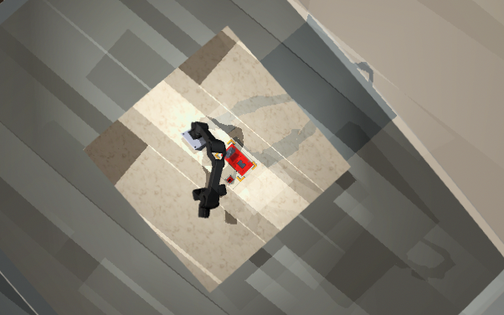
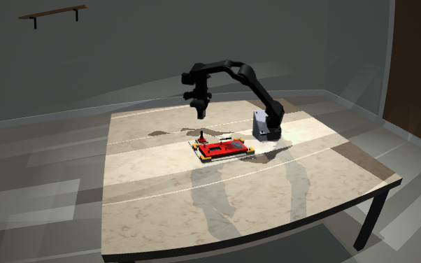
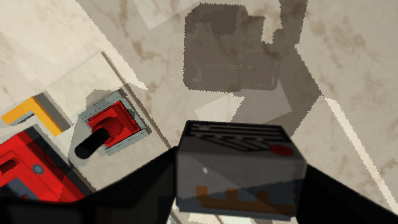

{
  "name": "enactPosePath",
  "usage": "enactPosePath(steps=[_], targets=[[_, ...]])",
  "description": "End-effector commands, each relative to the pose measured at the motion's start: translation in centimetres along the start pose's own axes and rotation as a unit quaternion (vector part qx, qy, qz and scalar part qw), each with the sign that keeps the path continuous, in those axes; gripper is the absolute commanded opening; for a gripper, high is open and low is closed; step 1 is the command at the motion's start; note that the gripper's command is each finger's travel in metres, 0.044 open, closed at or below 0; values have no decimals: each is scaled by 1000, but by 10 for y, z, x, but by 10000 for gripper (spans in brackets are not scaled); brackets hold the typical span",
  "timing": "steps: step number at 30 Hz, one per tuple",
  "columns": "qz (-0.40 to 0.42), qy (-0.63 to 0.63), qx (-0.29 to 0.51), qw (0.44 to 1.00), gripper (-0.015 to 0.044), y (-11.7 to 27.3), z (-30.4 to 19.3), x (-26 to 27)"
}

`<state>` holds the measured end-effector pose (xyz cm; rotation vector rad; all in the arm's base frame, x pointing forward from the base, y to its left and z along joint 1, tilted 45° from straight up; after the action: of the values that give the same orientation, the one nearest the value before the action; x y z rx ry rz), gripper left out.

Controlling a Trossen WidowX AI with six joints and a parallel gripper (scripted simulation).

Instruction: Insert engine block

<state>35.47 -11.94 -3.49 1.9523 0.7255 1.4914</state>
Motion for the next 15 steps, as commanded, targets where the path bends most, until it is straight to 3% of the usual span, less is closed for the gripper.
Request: enactPosePath(steps=[1,10,15], targets=[[-2,3,-3,1000,0,14,0,-1],[0,5,-3,1000,0,38,-3,0],[0,5,-3,1000,0,20,-2,0]])
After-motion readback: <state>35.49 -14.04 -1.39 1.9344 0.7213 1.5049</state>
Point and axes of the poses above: the point midway between the two fingers, 35 mm back from their tips, its own y axis back along the fingers, its own x axis across the jaws, z = x × y, the point moved 3 cm from there along y, back along the fingers, and after that the axes turned 12 degrees about y, right-handed, at the moved point
